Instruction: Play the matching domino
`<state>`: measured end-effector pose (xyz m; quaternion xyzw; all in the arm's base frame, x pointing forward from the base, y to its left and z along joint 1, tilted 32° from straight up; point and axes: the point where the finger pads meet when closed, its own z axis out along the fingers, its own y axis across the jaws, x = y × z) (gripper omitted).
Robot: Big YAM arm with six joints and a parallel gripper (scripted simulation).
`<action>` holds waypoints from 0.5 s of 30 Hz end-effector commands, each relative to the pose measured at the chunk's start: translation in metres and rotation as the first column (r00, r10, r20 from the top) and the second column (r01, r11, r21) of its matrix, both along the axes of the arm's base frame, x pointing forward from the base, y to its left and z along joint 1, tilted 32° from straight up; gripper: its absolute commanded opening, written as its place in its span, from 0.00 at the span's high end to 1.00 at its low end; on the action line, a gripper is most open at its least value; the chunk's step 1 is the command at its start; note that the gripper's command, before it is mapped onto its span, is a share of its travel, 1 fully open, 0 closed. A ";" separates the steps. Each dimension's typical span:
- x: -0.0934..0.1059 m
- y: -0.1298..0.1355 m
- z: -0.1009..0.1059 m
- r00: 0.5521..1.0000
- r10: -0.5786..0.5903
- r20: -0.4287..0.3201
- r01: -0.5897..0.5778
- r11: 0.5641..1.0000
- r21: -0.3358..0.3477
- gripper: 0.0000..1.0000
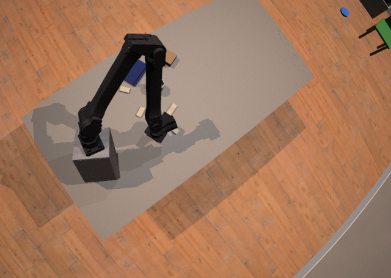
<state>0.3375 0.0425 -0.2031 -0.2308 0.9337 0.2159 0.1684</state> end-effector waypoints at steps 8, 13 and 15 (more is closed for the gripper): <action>0.004 0.001 0.001 1.000 -0.011 0.009 0.011 1.000 -0.001 0.78; 0.001 0.000 0.001 1.000 -0.006 0.003 0.006 1.000 0.000 0.78; 0.001 0.001 0.000 1.000 -0.006 0.004 0.006 1.000 0.000 0.78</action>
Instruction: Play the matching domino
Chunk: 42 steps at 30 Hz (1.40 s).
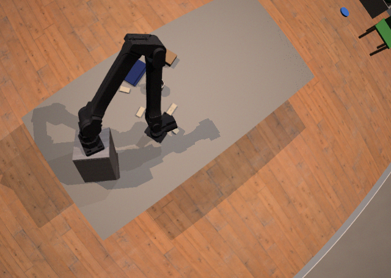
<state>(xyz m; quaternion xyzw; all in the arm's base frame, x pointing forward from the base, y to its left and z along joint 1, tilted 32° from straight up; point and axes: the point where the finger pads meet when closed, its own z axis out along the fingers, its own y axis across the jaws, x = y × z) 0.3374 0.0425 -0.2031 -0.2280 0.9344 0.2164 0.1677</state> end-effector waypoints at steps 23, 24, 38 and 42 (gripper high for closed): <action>0.000 0.003 -0.001 1.000 0.007 0.007 -0.007 1.000 -0.002 0.78; 0.000 0.003 -0.001 1.000 0.007 0.007 -0.007 1.000 -0.002 0.78; 0.013 0.013 0.001 1.000 0.011 0.012 -0.011 1.000 -0.004 0.78; 0.013 0.013 0.001 1.000 0.011 0.012 -0.011 1.000 -0.004 0.78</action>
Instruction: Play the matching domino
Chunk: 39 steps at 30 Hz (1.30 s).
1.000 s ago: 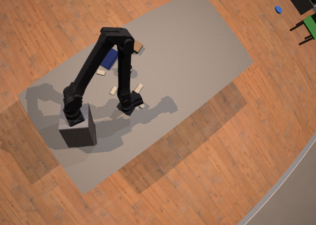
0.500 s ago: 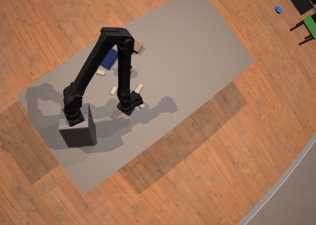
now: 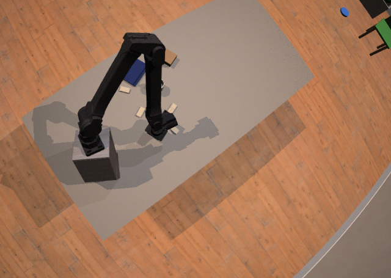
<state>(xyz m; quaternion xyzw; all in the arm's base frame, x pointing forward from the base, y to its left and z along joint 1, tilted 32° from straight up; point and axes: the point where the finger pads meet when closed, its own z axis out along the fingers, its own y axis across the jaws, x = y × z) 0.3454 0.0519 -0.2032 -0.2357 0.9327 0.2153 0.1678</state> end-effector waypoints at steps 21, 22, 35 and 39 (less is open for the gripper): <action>0.006 -0.004 0.001 1.000 -0.009 0.011 0.009 1.000 -0.012 0.07; 0.006 -0.003 0.001 1.000 -0.007 0.010 0.007 1.000 -0.010 0.07; 0.001 0.008 0.000 1.000 0.009 0.004 -0.009 1.000 0.007 0.07; 0.005 -0.002 0.001 1.000 -0.006 0.009 0.007 1.000 -0.008 0.07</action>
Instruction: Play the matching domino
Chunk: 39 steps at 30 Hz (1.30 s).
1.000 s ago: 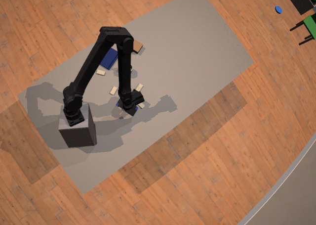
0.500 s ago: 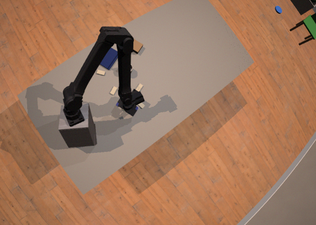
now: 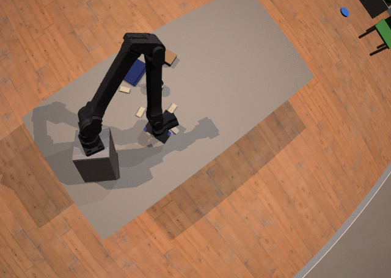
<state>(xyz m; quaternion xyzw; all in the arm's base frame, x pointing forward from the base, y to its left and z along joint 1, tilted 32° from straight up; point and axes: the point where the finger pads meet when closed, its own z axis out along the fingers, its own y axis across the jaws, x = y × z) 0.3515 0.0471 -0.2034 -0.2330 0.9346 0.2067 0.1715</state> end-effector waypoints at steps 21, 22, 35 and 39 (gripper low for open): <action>-0.007 0.011 0.001 1.000 0.019 -0.009 -0.018 1.000 0.023 0.07; -0.009 0.012 0.001 1.000 0.021 -0.011 -0.020 0.999 0.025 0.07; -0.005 0.007 0.001 1.000 0.012 -0.005 -0.012 1.000 0.018 0.07; -0.011 0.013 0.000 1.000 0.022 -0.015 -0.022 0.999 0.025 0.07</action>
